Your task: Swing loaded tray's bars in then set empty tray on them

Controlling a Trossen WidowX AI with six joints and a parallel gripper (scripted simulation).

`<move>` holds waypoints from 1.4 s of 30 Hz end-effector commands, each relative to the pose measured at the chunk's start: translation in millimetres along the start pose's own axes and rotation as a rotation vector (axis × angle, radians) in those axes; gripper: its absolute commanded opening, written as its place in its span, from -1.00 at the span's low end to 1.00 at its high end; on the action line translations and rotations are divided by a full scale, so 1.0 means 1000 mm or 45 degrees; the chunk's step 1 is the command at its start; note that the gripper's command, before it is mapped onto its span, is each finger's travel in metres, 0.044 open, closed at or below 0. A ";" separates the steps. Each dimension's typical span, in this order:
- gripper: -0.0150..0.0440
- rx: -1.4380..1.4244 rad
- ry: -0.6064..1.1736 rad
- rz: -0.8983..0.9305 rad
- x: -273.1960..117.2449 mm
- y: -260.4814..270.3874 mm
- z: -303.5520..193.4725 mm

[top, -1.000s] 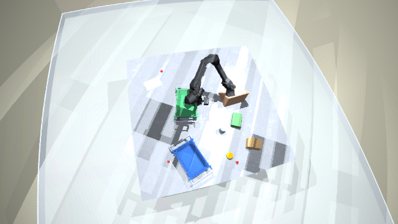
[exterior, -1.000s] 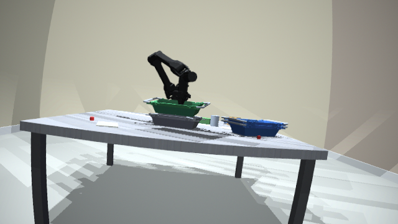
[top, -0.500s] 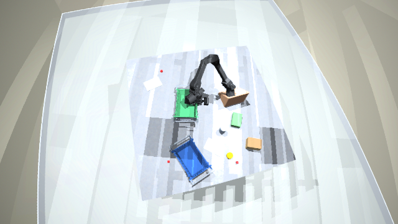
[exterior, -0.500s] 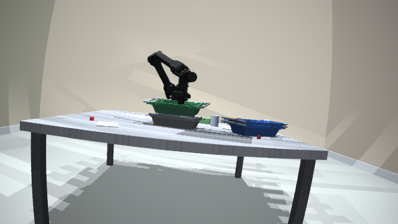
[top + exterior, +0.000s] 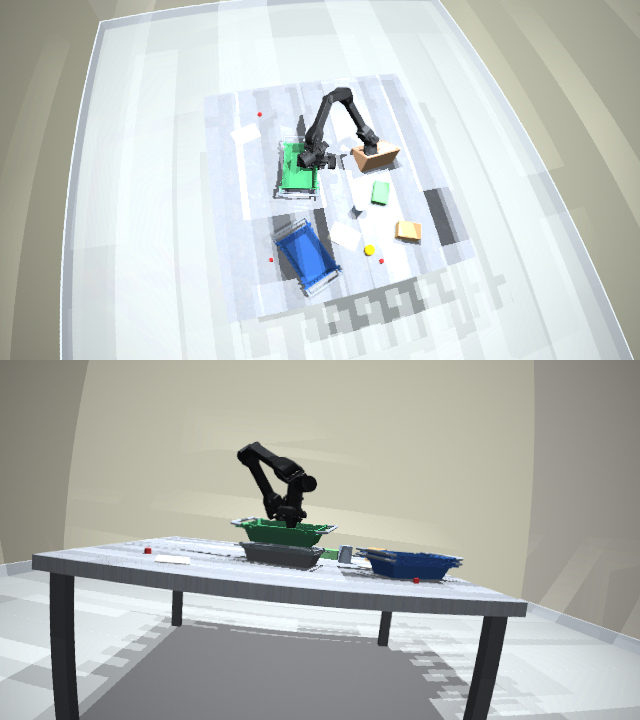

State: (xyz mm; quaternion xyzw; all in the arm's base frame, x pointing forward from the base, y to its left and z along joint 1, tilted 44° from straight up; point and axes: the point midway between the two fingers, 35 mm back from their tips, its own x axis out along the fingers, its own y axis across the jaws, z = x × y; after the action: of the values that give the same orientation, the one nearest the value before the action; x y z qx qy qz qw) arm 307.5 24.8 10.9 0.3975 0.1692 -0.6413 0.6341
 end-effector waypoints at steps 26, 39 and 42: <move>-0.49 0.000 0.000 -0.001 0.001 0.000 0.000; -0.49 -0.011 -0.004 -0.031 0.013 -0.007 0.002; -0.49 -0.011 -0.004 -0.031 0.013 -0.007 0.002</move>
State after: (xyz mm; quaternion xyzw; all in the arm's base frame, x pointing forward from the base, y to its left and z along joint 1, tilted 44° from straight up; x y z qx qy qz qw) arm 307.0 20.9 5.3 0.3989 0.1687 -0.6403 0.6344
